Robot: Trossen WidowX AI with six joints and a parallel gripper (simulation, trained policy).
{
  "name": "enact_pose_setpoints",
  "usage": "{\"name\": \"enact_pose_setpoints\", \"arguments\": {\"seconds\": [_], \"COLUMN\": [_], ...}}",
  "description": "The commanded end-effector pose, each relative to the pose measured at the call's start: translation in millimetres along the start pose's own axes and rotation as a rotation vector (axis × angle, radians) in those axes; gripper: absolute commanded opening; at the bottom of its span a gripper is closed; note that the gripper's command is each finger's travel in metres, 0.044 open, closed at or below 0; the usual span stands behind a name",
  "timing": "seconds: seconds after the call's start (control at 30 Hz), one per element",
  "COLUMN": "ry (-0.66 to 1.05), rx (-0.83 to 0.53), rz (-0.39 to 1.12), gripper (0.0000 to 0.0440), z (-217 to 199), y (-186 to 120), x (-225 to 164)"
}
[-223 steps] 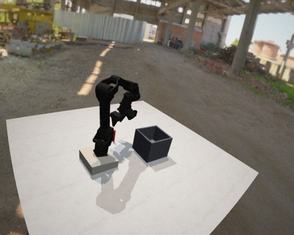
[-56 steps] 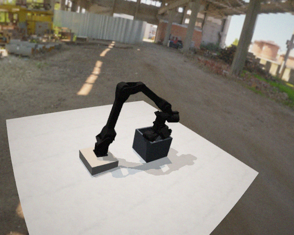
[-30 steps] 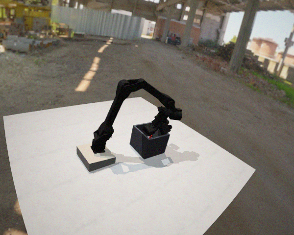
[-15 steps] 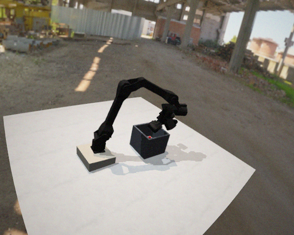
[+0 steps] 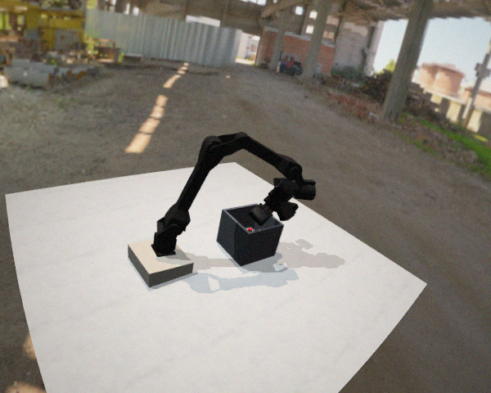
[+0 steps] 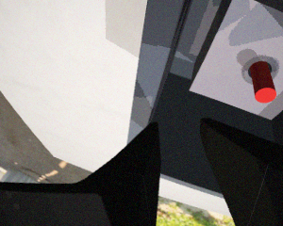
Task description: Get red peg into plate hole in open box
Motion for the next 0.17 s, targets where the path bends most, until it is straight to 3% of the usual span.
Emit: {"name": "enact_pose_setpoints", "arguments": {"seconds": [0.0,0.13], "ry": [-0.044,-0.069], "rx": [0.045,0.064], "rz": [0.003,0.01], "gripper": [0.0116,0.0116], "z": [10.2,12.8], "y": [0.9,0.1], "x": [4.6,6.6]}}
Point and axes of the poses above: the point midway between the two fingers, 35 mm back from their tips, its own y axis out along the fingers, its own z axis across the jaws, x = y × z, the point moved 8 cm from there along -y, back along the fingers, and after that the axes turned 4 degrees about y, right-handed, at the moved point
